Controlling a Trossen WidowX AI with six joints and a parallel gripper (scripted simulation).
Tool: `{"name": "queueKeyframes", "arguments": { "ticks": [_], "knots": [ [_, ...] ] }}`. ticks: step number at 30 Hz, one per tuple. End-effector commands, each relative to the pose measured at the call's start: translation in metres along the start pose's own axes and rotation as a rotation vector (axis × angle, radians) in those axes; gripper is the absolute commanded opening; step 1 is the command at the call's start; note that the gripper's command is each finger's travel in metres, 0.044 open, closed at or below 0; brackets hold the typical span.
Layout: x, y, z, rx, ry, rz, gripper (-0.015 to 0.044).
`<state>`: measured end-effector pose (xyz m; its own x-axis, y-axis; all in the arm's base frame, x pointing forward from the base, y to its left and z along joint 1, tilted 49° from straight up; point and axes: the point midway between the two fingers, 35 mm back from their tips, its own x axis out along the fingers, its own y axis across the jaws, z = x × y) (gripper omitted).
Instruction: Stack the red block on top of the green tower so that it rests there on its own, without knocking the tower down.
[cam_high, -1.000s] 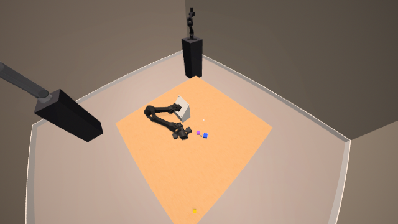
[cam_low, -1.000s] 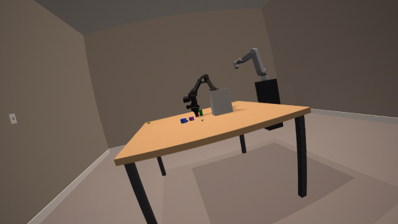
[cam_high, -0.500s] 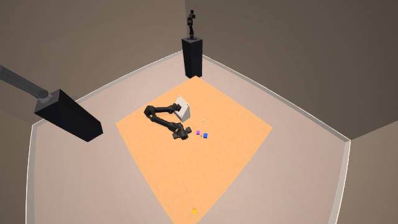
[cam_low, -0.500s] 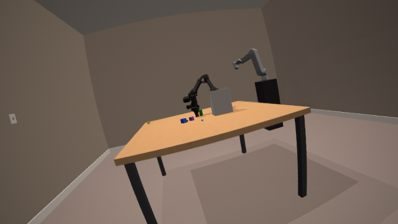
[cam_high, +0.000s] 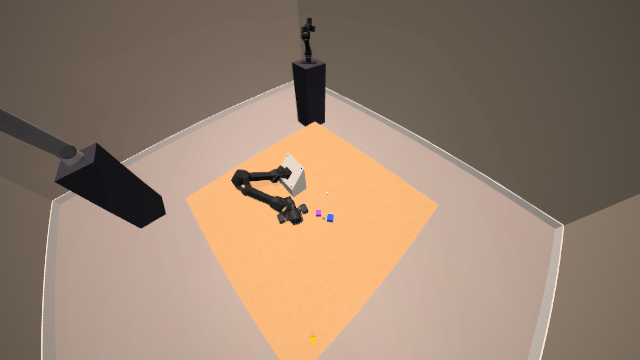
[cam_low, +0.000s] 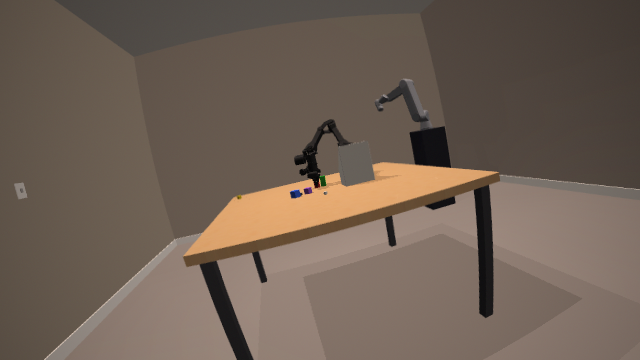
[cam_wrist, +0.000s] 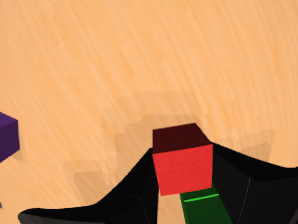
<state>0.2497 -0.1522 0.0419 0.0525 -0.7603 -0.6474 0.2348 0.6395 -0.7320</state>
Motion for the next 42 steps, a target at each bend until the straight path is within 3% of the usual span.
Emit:
{"name": "queueKeyframes", "arguments": {
  "ticks": [1, 28, 42],
  "knots": [
    [-0.004, 0.000, 0.000, 0.002, 0.001, 0.000, 0.0000],
    [-0.114, 0.000, 0.000, -0.002, 0.002, 0.007, 0.0000],
    [-0.118, -0.005, -0.014, -0.003, 0.002, 0.006, 0.0000]
  ]
}}
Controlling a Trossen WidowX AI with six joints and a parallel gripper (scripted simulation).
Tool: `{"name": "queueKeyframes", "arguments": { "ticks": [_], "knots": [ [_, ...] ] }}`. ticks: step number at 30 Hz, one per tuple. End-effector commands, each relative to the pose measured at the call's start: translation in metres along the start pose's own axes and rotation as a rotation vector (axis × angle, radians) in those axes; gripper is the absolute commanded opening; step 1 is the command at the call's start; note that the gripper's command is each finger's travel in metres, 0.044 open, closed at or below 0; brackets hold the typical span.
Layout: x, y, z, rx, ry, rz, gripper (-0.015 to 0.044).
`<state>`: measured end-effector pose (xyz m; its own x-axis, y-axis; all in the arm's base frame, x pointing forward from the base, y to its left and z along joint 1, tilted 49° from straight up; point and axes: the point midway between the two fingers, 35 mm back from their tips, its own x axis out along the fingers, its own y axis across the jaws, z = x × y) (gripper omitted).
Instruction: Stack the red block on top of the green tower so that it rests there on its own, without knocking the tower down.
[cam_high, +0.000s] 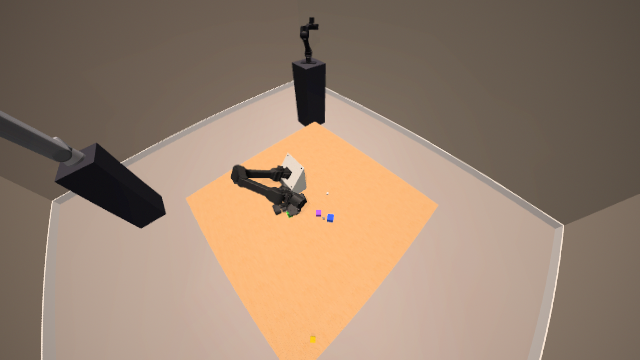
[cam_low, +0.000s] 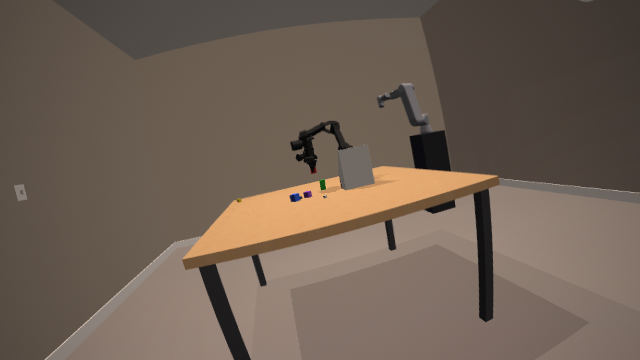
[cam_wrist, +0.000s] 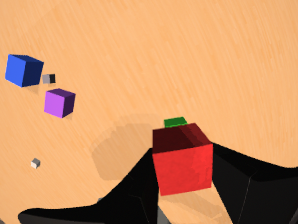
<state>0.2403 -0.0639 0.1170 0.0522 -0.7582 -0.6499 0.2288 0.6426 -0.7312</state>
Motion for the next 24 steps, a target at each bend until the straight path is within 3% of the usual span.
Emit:
{"name": "queueKeyframes", "arguments": {
  "ticks": [1, 7, 24],
  "knots": [
    [-0.002, -0.005, -0.015, 0.003, 0.001, 0.003, 0.0000],
    [-0.001, -0.012, -0.039, 0.002, 0.002, 0.003, 0.0000],
    [0.034, -0.012, -0.038, 0.003, 0.002, 0.003, 0.0000]
  ]
}}
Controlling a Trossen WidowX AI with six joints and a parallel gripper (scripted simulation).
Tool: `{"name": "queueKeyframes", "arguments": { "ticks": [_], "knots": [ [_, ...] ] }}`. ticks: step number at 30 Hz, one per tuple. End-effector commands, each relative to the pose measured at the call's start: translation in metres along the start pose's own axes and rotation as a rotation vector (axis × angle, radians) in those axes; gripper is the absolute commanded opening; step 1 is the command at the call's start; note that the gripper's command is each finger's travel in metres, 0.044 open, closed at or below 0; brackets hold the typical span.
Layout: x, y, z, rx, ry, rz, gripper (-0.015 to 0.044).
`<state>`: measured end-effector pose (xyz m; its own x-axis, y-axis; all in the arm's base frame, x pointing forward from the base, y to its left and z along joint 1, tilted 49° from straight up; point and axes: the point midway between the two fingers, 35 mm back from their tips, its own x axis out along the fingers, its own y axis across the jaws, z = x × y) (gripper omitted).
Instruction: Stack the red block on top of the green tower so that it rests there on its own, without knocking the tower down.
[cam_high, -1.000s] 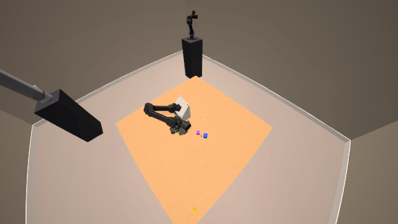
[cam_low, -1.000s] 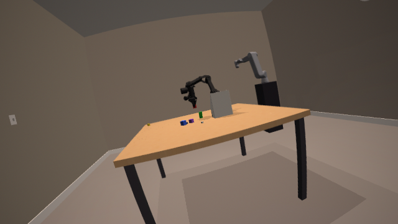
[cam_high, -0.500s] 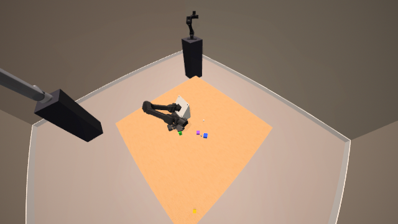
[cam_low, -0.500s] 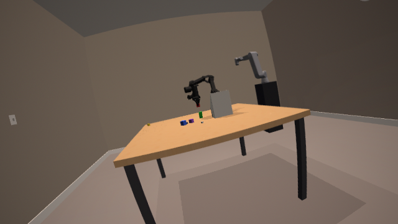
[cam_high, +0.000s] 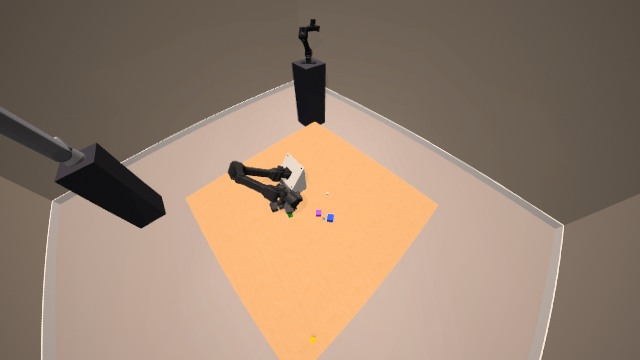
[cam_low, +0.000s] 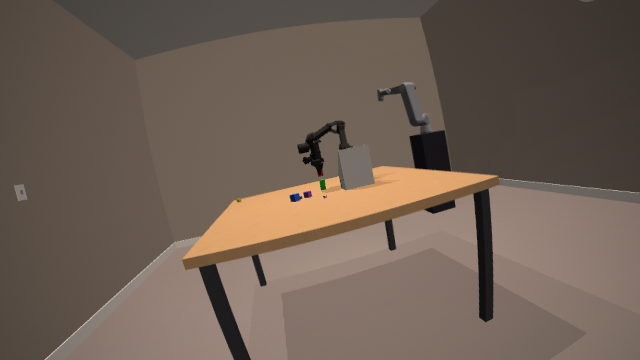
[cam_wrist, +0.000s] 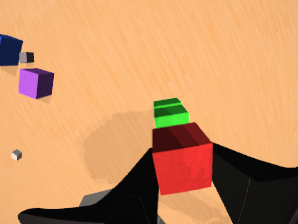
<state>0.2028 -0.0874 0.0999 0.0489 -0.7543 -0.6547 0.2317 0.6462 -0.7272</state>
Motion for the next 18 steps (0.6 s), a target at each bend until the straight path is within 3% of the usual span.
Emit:
{"name": "queueKeyframes", "arguments": {
  "ticks": [1, 18],
  "knots": [
    [0.011, -0.001, 0.000, -0.001, -0.003, -0.002, 0.0000],
    [0.026, -0.002, -0.001, 0.000, -0.004, -0.004, 0.0000]
  ]
}}
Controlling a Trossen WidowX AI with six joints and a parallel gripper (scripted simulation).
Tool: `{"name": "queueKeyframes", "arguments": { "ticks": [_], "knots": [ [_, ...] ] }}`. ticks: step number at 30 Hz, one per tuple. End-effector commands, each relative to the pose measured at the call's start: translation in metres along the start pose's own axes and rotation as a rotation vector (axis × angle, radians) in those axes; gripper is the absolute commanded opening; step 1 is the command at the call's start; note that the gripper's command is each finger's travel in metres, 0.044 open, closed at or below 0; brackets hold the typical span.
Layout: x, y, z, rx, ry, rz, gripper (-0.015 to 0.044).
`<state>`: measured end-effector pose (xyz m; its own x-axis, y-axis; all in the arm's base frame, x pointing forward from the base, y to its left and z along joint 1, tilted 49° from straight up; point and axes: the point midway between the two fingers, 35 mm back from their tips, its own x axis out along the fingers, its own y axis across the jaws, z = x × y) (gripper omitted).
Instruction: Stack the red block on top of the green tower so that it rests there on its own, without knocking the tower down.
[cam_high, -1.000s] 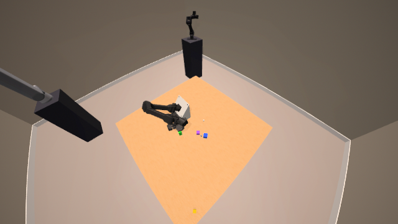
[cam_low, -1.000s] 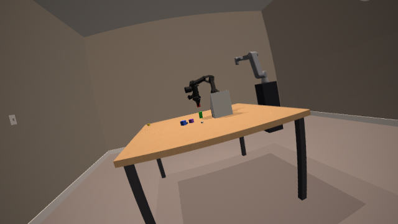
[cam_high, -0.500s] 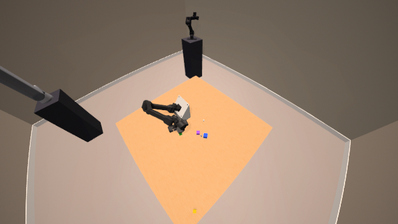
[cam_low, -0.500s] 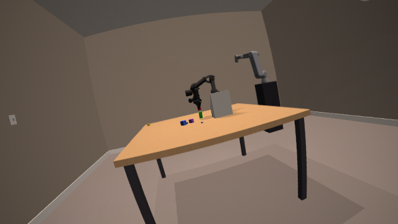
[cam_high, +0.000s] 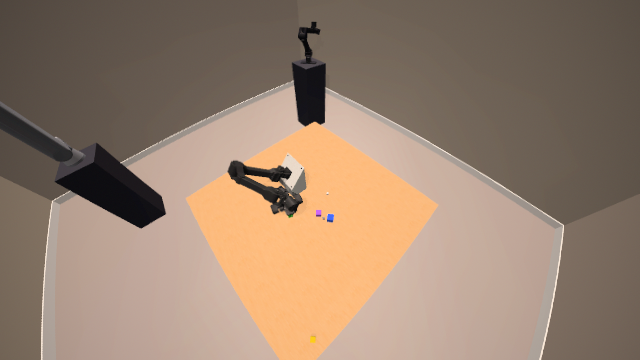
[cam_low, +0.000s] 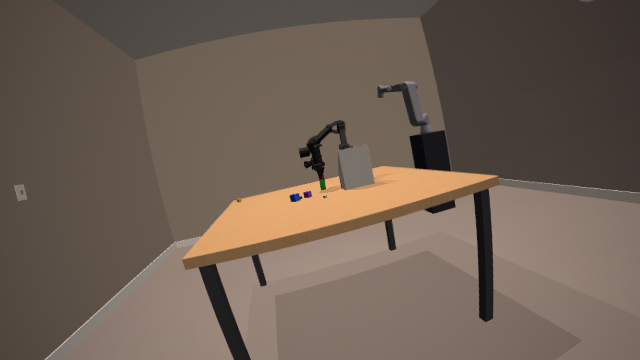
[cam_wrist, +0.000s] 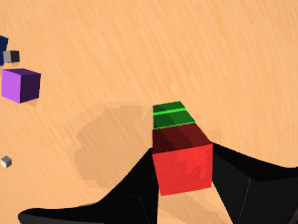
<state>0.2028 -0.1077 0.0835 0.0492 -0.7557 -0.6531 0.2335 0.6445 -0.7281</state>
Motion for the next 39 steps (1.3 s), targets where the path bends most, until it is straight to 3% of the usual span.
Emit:
{"name": "queueKeyframes", "arguments": {
  "ticks": [1, 12, 29, 39],
  "knots": [
    [0.0003, -0.0005, 0.0004, -0.002, -0.003, -0.003, 0.0000],
    [-0.0003, -0.0005, 0.0004, -0.002, -0.003, -0.002, 0.0000],
    [0.0003, 0.0000, 0.0000, 0.000, 0.000, 0.000, 0.0440],
    [0.0003, 0.0000, 0.0000, 0.000, 0.000, 0.000, 0.0440]
  ]
}}
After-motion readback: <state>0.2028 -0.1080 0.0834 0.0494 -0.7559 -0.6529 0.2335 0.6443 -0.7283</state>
